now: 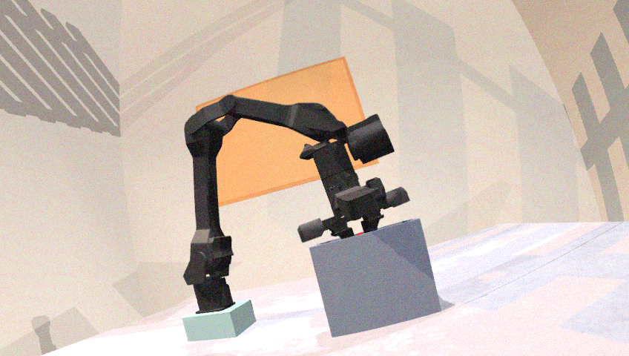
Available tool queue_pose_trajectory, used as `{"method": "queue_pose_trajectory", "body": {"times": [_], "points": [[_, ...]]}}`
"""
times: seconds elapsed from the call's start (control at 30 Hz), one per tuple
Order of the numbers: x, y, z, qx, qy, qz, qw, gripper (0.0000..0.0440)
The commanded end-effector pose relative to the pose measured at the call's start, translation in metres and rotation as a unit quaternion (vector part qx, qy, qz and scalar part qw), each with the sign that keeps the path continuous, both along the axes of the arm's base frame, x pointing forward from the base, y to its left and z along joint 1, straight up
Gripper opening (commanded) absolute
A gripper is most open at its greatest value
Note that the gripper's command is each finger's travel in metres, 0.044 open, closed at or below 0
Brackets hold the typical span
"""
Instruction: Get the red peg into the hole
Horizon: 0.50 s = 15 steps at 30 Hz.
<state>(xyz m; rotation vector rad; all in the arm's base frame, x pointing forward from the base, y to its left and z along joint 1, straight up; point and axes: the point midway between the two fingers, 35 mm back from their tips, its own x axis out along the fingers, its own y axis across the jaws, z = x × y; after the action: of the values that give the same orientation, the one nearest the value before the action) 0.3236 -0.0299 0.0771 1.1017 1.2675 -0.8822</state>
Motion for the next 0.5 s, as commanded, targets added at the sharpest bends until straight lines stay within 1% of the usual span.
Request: {"method": "queue_pose_trajectory", "body": {"times": [0.0,0.1,0.23,0.27,0.47], "points": [[-0.0009,-0.0004,-0.0124,-0.001,0.011,0.008,1.000,0.0001],[-0.0014,-0.0012,-0.0168,-0.004,0.019,0.013,1.000,0.0027],[0.0002,-0.0013,-0.0199,-0.005,0.027,0.019,0.999,0.0104],[0.0011,-0.0012,-0.0198,-0.004,0.027,0.021,0.999,0.0115],[0.0019,-0.0055,-0.0152,0.007,0.036,0.019,0.999,0.0112]]}}
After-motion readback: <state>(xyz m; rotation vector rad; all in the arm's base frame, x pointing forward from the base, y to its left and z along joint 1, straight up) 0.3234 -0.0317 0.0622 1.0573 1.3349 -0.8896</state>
